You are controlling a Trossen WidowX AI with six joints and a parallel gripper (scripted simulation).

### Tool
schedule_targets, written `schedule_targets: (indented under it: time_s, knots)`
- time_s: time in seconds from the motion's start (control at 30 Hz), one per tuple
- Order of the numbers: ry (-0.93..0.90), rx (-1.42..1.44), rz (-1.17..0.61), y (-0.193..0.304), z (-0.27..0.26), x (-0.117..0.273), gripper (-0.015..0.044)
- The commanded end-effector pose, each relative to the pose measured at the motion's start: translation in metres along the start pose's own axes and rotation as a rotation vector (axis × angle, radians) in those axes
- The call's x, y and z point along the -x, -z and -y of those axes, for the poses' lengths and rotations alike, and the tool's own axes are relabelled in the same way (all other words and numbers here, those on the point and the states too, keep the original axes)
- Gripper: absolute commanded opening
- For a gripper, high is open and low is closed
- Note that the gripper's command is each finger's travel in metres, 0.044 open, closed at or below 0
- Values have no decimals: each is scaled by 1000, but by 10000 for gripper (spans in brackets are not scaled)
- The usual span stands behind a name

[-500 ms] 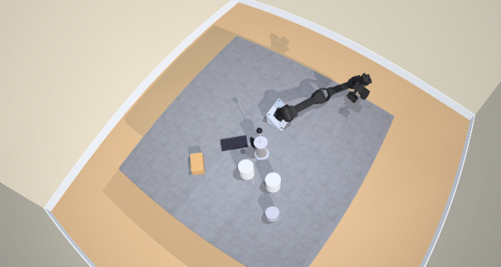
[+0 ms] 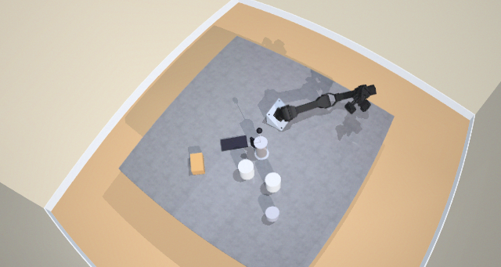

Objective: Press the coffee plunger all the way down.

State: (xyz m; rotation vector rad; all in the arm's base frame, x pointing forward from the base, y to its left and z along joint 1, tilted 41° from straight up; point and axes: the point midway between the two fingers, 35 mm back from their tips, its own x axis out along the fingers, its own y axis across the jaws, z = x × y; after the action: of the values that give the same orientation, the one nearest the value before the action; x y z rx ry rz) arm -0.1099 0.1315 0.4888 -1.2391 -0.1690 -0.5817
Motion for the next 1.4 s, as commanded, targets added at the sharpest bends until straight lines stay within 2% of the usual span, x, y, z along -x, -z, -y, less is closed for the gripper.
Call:
schedule_targets:
  time_s: [0.0, 0.13, 0.33, 0.47, 0.7, 0.87, 1.0, 1.2, 1.37]
  knots:
    - [-189, -34, -87, 16, -23, -66, 440]
    - [-278, -49, -168, 30, -38, -105, 440]
    - [-358, -87, -258, 53, -55, -137, 440]
    - [-475, -143, -319, 75, -79, -170, 440]
    - [-594, -221, -380, 102, -105, -199, 440]
    - [-760, -372, -488, 157, -147, -237, 440]
    - [-801, -435, -517, 172, -159, -243, 440]
    - [-987, -845, -590, 236, -220, -254, 440]
    - [-987, -1328, -626, 288, -257, -246, 440]
